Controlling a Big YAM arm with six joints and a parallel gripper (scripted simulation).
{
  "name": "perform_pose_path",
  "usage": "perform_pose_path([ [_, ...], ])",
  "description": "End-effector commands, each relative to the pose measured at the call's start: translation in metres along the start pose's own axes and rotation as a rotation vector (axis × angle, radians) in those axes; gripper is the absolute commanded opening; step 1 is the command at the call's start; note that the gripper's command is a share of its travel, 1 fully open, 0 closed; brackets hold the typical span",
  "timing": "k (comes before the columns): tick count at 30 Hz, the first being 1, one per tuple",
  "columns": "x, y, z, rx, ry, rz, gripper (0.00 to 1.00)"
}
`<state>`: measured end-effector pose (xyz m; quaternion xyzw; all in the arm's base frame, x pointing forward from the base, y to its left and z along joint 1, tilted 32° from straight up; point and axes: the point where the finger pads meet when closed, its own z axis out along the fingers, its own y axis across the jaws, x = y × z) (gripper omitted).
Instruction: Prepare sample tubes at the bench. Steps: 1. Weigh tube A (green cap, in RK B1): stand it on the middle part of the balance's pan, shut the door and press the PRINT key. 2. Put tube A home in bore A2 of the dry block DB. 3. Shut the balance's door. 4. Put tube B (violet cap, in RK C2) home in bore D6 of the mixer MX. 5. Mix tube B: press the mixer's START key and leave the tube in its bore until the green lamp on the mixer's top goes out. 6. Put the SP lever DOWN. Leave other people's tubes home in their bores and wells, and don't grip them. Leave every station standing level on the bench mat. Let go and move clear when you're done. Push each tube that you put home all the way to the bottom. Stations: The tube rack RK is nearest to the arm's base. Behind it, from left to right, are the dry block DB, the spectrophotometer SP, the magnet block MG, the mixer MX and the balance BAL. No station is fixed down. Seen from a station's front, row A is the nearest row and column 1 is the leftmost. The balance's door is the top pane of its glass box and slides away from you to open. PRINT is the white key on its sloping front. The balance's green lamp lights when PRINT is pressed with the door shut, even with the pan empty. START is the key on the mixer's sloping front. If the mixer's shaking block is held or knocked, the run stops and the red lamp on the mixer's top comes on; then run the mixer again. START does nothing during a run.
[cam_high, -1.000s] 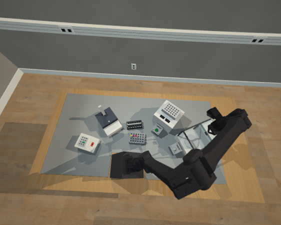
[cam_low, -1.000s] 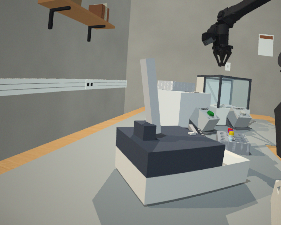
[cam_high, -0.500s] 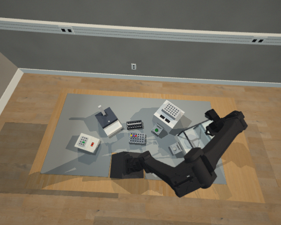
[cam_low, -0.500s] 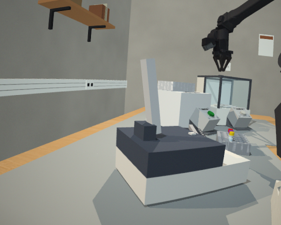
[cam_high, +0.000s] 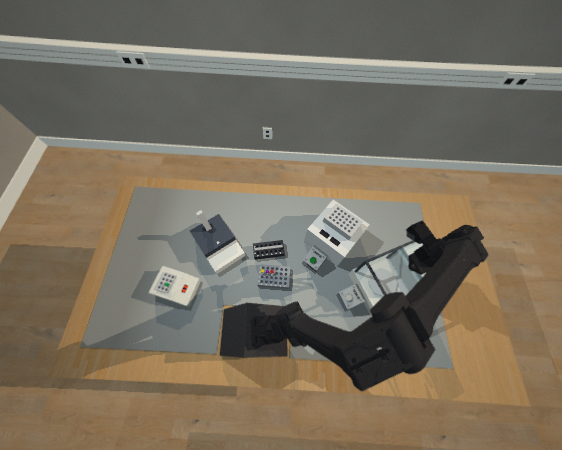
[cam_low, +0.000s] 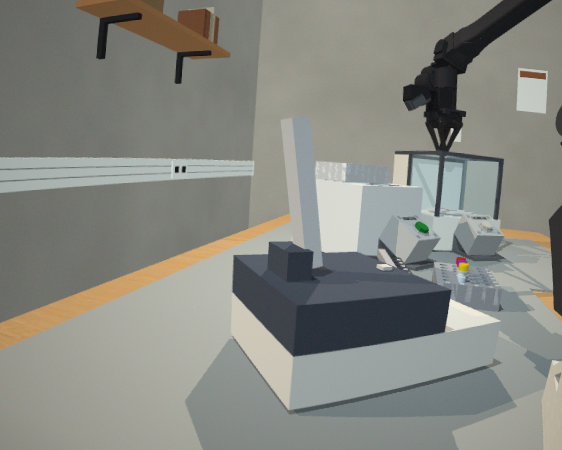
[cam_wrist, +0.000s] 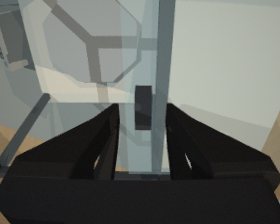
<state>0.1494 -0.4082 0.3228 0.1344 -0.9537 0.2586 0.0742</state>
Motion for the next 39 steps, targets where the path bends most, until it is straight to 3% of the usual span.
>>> perform_pose_path([
  [1,0.004,-0.007,0.004,0.021,0.001,0.006,0.30],
  [4,0.005,-0.006,0.005,0.022,0.001,0.006,0.30],
  [5,0.004,-0.028,-0.018,0.082,-0.010,0.022,0.30],
  [10,0.004,-0.026,-0.017,0.079,-0.011,0.021,0.30],
  [11,0.004,-0.026,-0.017,0.079,-0.011,0.021,0.06],
  [28,0.004,-0.026,-0.017,0.079,-0.010,0.021,0.06],
  [30,0.002,-0.005,-0.008,0.050,-0.008,0.012,0.06],
  [39,0.001,-0.004,-0.012,0.061,-0.010,0.018,0.06],
])
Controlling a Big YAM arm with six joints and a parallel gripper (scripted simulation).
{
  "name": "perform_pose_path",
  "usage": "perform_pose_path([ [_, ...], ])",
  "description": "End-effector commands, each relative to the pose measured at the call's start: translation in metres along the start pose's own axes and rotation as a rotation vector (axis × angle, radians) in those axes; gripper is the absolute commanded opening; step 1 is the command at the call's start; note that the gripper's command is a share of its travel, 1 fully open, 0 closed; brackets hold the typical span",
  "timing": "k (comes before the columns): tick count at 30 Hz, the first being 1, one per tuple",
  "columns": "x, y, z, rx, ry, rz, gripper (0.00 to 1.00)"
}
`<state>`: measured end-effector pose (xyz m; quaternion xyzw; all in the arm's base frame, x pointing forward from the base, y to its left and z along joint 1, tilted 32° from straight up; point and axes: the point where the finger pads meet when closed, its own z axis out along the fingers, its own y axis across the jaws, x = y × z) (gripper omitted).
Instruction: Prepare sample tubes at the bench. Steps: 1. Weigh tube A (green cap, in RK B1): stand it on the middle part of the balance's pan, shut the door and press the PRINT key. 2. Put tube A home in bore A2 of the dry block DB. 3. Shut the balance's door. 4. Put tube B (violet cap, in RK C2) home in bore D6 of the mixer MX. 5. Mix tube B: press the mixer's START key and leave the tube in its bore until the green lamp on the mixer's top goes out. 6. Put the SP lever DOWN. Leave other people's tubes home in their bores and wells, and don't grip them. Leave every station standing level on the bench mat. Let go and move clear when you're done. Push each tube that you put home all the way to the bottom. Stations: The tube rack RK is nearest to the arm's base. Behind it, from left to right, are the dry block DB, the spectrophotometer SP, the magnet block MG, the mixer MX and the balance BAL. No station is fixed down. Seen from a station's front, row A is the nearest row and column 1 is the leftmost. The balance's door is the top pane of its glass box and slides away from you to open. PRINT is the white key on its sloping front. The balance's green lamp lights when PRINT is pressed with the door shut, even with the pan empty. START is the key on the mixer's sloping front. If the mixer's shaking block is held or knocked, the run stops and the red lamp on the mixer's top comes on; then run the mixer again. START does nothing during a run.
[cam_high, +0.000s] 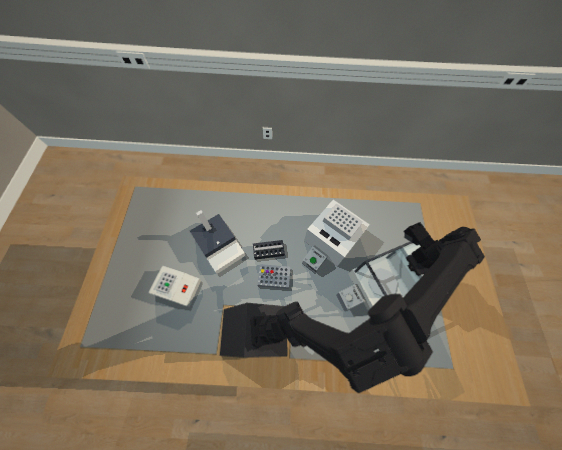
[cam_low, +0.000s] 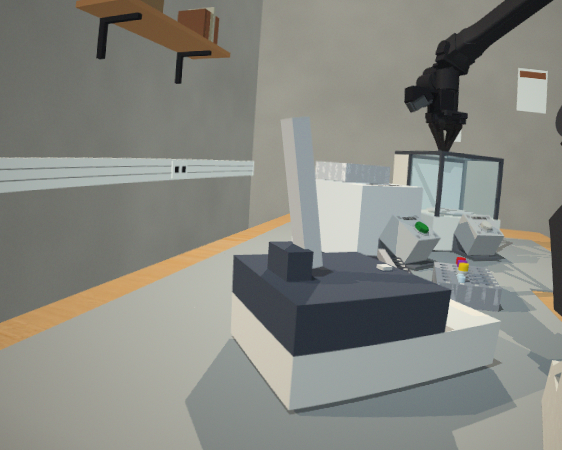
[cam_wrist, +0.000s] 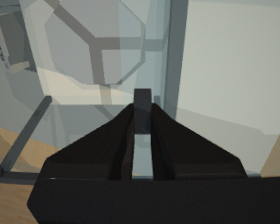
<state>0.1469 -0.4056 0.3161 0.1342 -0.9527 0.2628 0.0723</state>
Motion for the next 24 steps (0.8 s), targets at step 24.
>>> perform_pose_path([
  [24,-0.002,0.018,-0.012,0.041,-0.007,0.012,0.06],
])
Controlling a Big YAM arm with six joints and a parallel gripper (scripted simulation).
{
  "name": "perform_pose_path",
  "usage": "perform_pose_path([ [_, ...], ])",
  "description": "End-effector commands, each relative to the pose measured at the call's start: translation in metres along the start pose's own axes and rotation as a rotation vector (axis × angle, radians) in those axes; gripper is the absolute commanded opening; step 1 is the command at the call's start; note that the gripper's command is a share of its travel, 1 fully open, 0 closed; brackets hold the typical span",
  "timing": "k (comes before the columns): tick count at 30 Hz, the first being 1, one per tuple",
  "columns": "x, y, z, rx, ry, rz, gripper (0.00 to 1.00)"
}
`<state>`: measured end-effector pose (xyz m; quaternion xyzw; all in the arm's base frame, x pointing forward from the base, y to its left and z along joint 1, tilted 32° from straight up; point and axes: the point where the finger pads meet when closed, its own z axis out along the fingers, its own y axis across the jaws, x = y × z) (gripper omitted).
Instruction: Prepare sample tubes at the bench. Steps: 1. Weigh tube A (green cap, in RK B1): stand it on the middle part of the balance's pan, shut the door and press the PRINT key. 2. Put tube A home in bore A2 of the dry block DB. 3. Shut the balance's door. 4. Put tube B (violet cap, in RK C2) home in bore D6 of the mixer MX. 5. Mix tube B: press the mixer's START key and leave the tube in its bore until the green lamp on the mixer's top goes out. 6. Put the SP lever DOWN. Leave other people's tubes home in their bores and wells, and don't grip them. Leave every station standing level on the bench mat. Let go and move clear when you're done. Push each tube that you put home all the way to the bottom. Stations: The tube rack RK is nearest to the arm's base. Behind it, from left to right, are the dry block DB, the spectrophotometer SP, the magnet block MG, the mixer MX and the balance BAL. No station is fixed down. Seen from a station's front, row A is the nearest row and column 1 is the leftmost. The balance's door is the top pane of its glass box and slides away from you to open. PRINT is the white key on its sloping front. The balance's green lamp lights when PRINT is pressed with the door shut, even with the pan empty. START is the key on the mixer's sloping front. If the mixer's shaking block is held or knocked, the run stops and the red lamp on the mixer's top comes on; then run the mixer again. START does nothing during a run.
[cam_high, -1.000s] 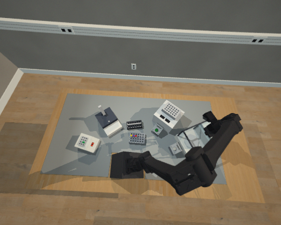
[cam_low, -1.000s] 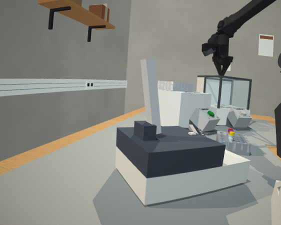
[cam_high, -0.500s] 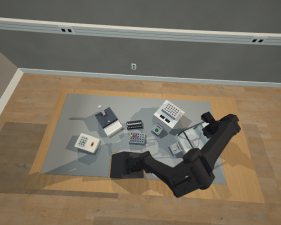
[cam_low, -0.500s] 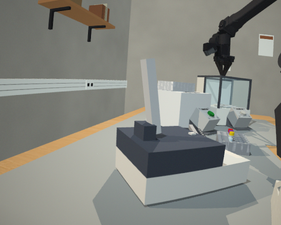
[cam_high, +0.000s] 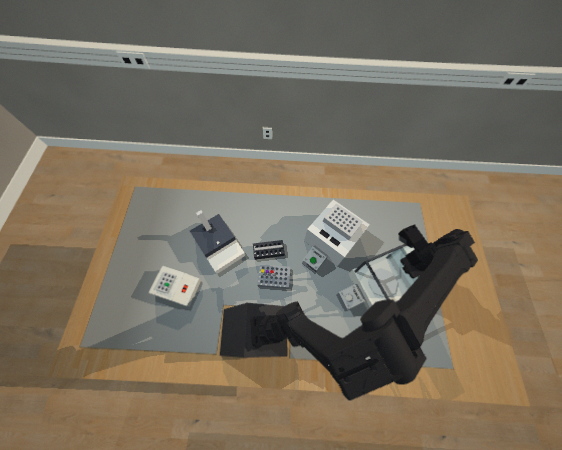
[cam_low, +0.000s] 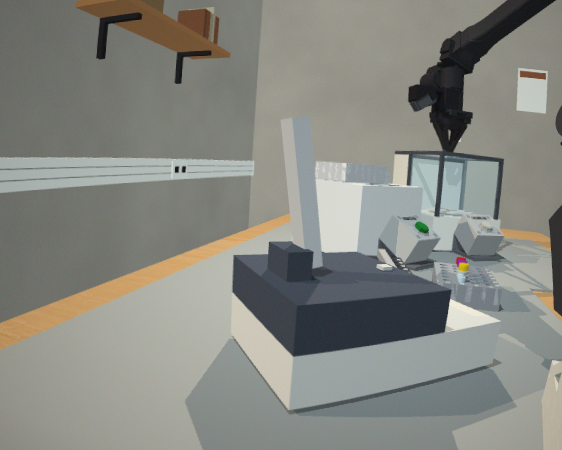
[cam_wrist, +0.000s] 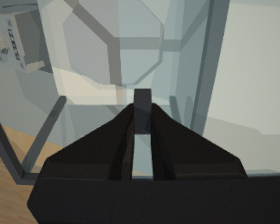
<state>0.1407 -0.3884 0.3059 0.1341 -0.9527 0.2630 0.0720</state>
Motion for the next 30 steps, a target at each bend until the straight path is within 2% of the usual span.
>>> perform_pose_path([
  [1,-0.002,-0.002,-0.012,0.039,-0.007,0.011,0.06],
  [9,-0.002,0.004,-0.011,0.039,-0.006,0.011,0.06],
  [10,0.000,-0.002,-0.017,0.053,-0.007,0.015,0.06],
  [11,-0.001,0.006,-0.011,0.039,-0.006,0.011,0.06],
  [26,-0.002,0.019,-0.011,0.038,-0.007,0.011,0.06],
  [27,0.000,0.013,-0.016,0.053,-0.008,0.016,0.06],
  [28,-0.001,0.021,-0.011,0.038,-0.006,0.011,0.06],
  [30,-0.002,0.023,-0.011,0.037,-0.007,0.011,0.06],
])
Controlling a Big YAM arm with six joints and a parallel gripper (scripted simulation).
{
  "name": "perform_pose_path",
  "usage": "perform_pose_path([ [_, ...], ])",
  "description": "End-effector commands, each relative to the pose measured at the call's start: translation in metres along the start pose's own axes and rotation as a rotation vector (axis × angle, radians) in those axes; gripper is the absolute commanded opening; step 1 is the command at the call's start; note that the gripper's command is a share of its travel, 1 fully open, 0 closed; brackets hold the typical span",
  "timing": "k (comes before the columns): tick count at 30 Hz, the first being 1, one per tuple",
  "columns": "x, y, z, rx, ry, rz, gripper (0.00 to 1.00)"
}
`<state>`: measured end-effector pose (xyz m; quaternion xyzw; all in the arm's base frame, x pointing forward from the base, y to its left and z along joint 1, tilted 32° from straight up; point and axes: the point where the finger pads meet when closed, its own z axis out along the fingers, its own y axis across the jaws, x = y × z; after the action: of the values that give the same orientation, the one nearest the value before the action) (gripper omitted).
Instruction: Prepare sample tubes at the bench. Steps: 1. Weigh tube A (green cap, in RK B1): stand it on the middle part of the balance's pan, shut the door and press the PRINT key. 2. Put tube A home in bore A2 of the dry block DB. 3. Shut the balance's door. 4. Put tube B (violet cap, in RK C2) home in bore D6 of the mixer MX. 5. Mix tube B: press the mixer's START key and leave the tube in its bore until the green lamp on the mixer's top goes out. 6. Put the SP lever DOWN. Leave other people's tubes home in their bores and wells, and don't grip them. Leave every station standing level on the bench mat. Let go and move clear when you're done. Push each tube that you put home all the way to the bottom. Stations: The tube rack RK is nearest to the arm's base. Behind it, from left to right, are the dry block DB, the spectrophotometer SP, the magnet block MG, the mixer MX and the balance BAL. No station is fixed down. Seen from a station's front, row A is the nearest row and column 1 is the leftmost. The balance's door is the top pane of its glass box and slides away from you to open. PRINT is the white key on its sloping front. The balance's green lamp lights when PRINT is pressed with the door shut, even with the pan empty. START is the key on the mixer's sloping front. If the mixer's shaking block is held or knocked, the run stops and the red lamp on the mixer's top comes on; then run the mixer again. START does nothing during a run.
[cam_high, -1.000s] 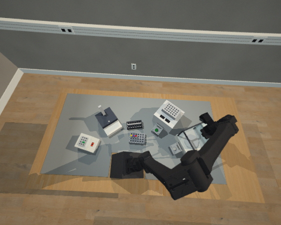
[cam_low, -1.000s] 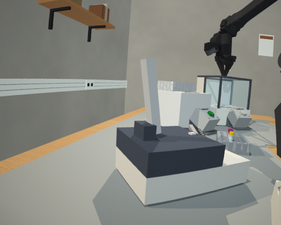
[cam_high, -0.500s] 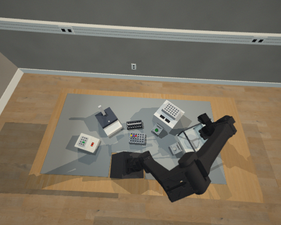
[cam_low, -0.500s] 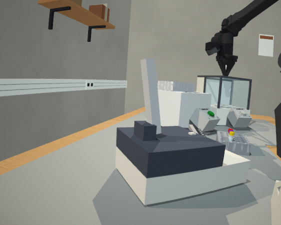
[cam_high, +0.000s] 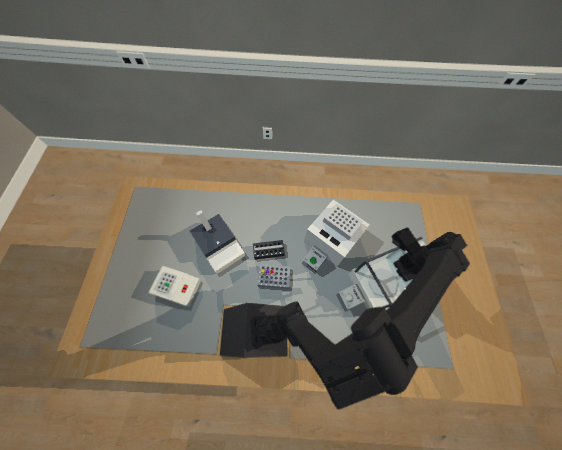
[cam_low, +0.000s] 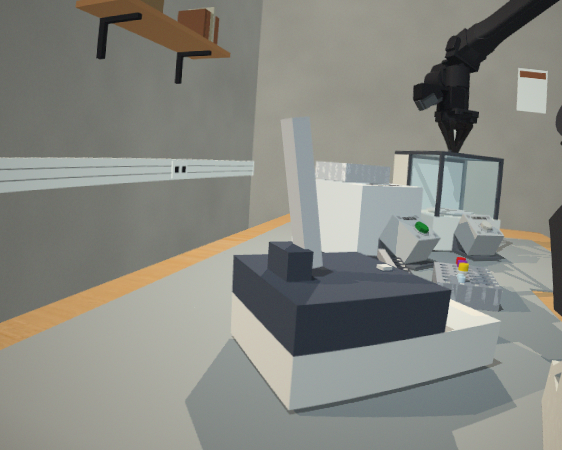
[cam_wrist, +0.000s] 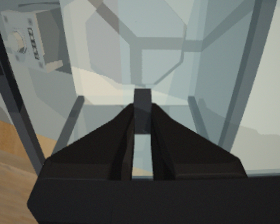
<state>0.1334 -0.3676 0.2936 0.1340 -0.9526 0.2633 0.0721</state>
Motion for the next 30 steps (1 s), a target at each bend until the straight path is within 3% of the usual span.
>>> perform_pose_path([
  [1,-0.002,-0.001,-0.011,0.036,-0.008,0.010,0.06],
  [13,-0.002,0.009,-0.010,0.037,-0.007,0.010,0.06],
  [14,0.000,0.002,-0.016,0.053,-0.009,0.016,0.06],
  [15,-0.001,0.011,-0.010,0.037,-0.007,0.010,0.06],
  [30,-0.002,0.024,-0.010,0.036,-0.007,0.010,0.06],
])
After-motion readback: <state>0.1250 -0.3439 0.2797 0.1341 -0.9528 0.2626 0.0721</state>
